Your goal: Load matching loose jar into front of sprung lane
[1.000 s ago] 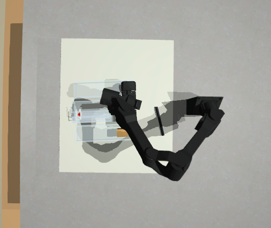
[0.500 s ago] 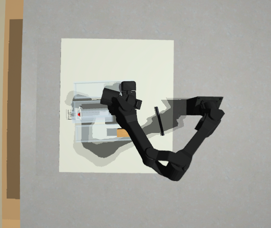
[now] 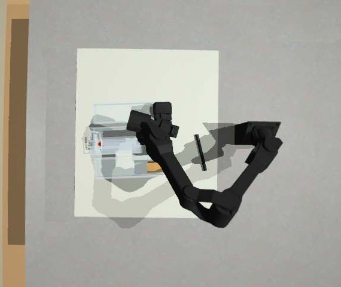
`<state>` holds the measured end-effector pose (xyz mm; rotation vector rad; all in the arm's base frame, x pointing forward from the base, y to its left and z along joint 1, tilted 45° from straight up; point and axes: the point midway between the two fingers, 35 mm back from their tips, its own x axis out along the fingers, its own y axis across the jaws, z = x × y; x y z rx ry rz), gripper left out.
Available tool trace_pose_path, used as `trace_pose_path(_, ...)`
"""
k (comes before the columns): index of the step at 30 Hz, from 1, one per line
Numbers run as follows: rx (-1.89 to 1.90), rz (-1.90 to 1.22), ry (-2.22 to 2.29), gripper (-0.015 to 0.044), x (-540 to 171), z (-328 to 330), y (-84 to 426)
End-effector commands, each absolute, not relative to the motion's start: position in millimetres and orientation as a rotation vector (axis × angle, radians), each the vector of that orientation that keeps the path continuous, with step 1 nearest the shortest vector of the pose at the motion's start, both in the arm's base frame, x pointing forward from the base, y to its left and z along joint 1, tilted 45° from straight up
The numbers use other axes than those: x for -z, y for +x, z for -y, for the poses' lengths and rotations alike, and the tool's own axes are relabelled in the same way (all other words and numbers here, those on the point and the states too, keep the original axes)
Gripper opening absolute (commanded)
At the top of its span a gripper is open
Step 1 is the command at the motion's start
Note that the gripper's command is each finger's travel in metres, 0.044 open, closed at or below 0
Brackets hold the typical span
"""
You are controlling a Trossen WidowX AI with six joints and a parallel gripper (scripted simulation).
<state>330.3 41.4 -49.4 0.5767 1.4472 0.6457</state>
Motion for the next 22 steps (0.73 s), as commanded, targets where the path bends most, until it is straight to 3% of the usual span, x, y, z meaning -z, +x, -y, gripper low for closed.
trace_pose_path(1, -0.644, -1.439, 0.572, 0.0282, 39, -31, 332)
trace_pose_path(22, -0.643, -1.441, 0.572, 0.0282, 39, -25, 301)
